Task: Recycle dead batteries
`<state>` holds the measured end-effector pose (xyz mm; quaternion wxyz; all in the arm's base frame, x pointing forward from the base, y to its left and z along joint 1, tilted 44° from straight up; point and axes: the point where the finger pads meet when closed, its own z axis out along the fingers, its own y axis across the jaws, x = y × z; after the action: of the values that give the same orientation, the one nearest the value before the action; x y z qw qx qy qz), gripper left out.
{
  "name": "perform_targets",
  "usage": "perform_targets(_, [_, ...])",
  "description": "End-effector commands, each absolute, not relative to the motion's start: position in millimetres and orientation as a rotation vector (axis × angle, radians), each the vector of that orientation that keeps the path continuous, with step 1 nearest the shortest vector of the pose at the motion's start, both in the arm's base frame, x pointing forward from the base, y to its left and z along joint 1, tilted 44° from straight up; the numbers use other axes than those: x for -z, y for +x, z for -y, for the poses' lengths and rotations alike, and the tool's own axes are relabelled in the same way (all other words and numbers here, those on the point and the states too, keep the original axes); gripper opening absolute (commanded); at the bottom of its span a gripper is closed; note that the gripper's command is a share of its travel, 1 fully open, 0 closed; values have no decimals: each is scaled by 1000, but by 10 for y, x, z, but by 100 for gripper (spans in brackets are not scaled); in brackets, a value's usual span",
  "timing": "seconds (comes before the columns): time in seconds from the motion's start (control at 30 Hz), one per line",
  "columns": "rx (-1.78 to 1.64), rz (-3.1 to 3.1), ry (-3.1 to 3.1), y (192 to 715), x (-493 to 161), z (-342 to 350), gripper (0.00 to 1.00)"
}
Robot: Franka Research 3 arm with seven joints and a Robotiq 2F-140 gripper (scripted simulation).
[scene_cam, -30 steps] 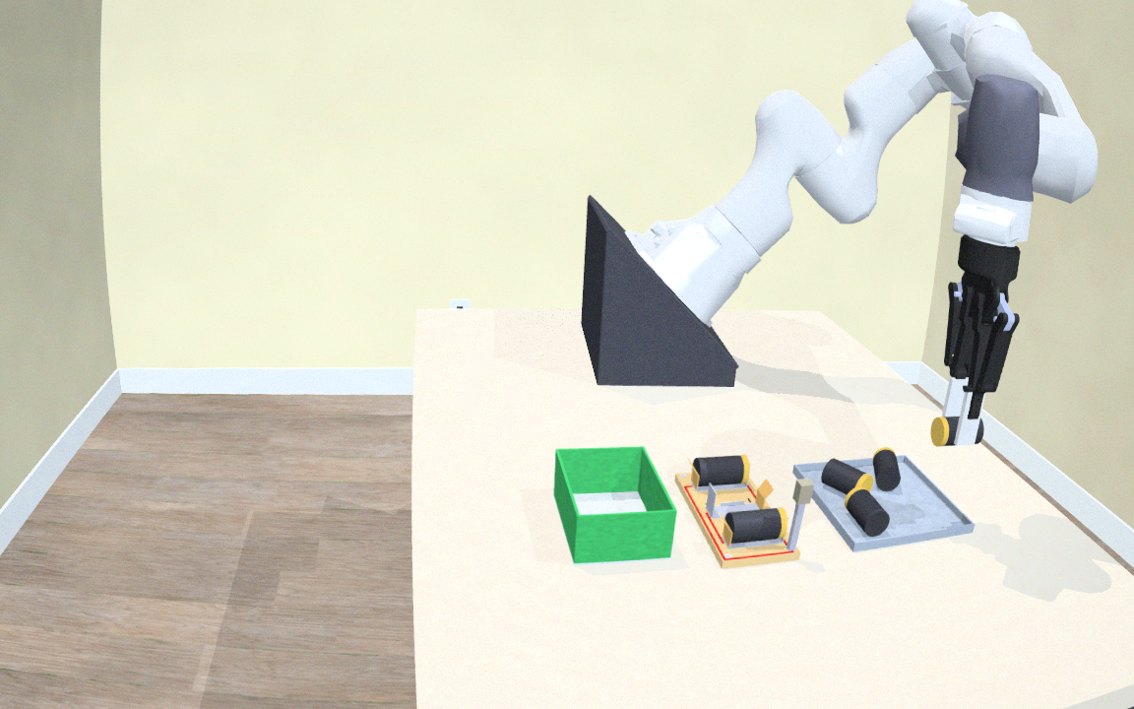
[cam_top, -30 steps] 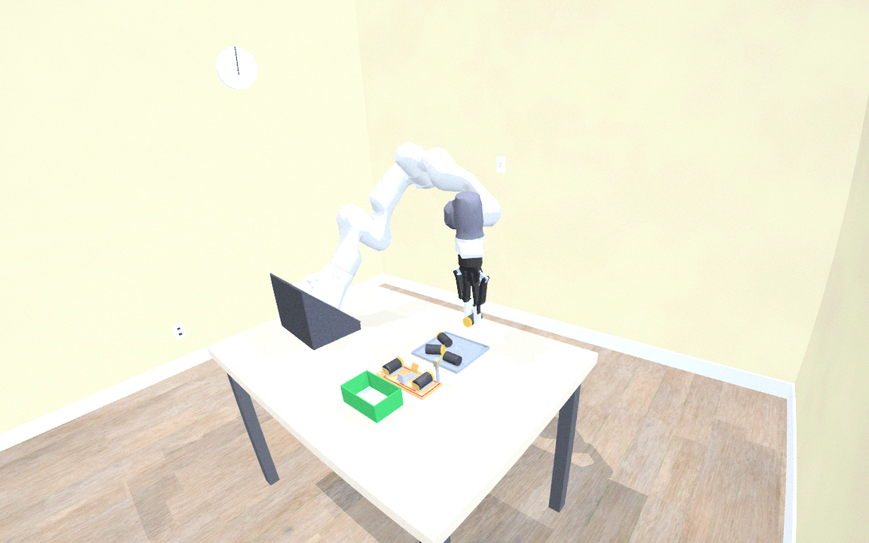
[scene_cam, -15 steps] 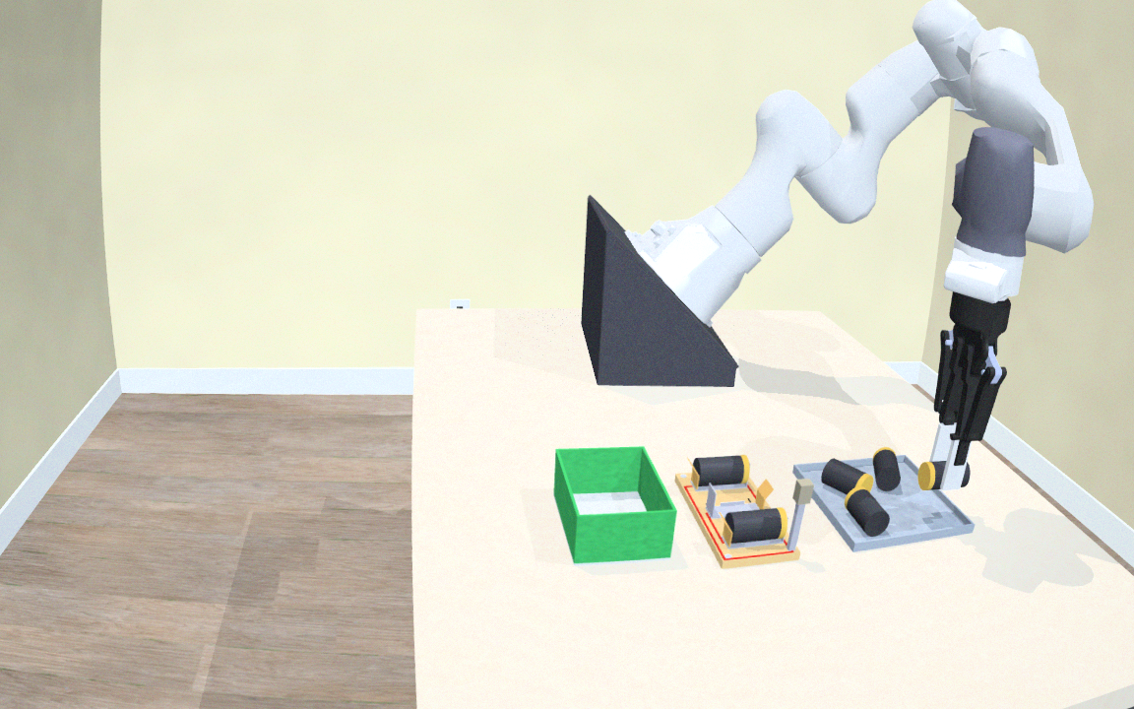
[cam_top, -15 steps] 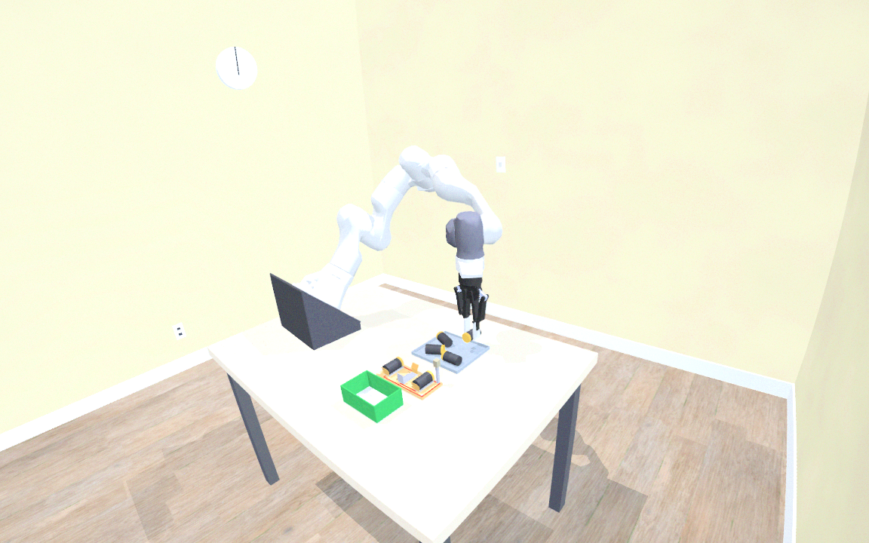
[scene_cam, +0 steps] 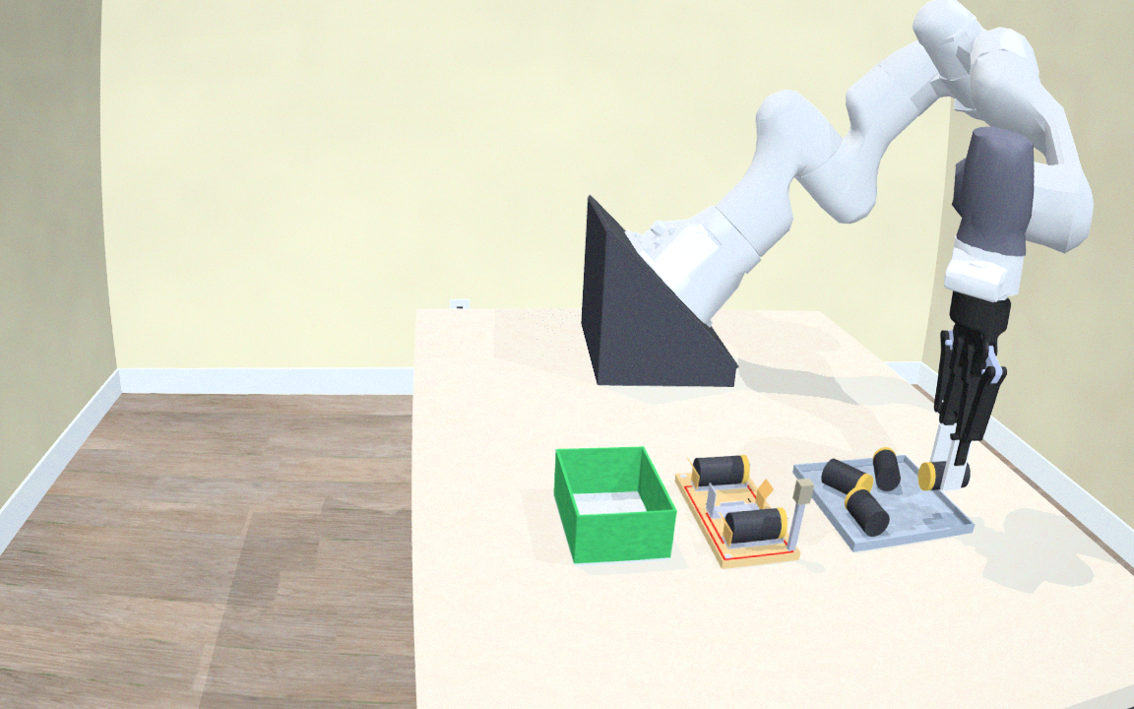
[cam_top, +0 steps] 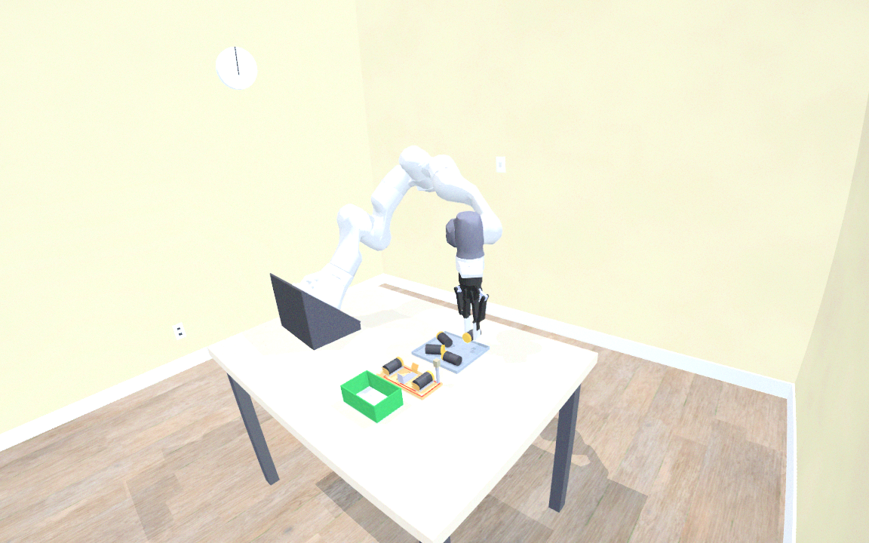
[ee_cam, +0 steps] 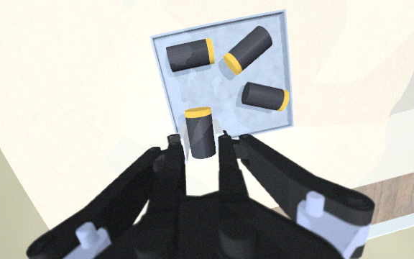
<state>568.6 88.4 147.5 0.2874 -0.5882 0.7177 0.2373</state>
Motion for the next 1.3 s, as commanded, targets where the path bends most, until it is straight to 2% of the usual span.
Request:
perform_targets(0.0, [-623,-1915,-1567,5715,-1493,-856,16])
perform_targets(1.27, [-592,-1849,-1628,5745,-1500,-858,16])
